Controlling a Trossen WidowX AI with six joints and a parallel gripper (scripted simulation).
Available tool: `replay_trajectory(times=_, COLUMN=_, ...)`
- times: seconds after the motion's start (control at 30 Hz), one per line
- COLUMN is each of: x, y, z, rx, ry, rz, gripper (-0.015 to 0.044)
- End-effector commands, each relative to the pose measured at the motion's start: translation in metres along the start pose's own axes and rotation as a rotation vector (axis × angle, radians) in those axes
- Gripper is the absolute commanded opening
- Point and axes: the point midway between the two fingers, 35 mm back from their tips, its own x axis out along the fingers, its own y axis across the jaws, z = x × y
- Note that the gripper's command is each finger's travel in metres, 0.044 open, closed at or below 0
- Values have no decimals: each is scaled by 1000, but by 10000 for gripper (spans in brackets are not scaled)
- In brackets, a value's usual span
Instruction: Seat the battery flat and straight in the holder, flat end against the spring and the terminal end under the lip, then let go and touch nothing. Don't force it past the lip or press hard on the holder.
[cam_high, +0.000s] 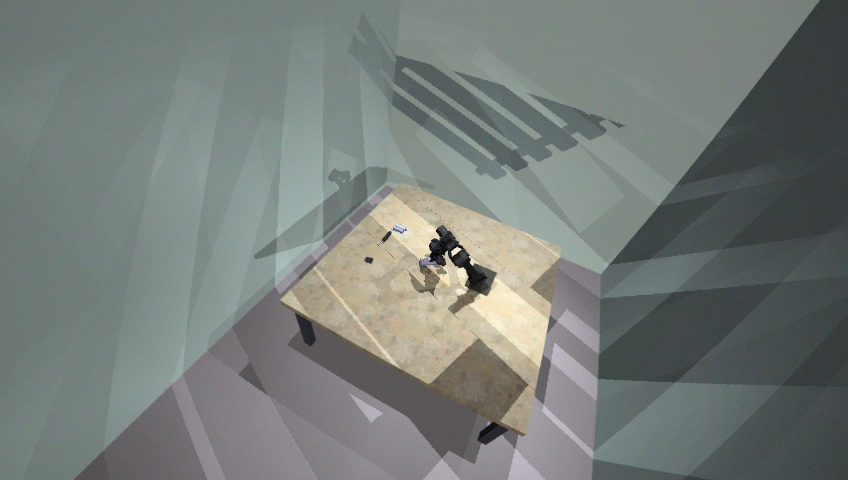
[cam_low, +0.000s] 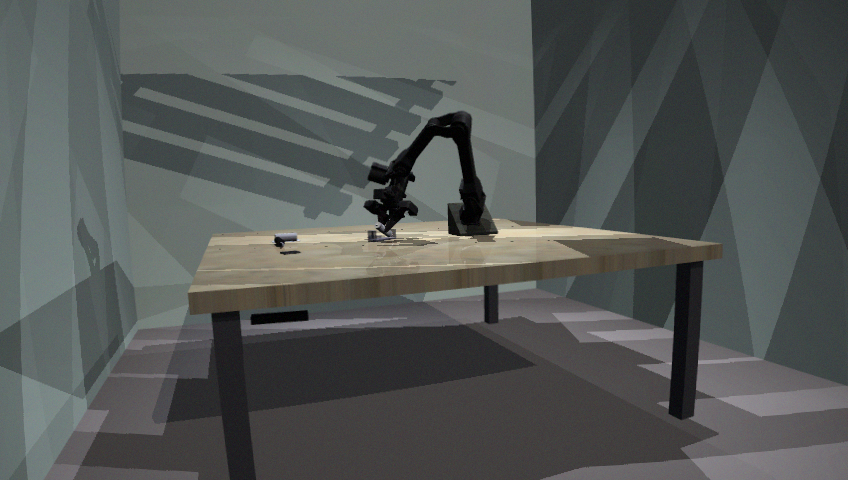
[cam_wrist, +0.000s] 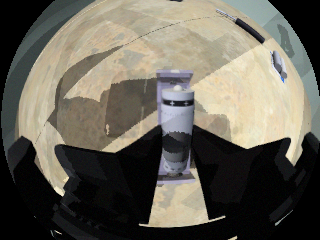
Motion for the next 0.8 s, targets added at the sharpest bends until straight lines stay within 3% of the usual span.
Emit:
replay_trajectory(times=0.0, x=2, y=-2, z=-3, rx=7, ry=37, rz=-5, gripper=77)
replay_trajectory(times=0.77, x=12, y=-5, z=1, rx=13, ry=217, rz=-5, gripper=77)
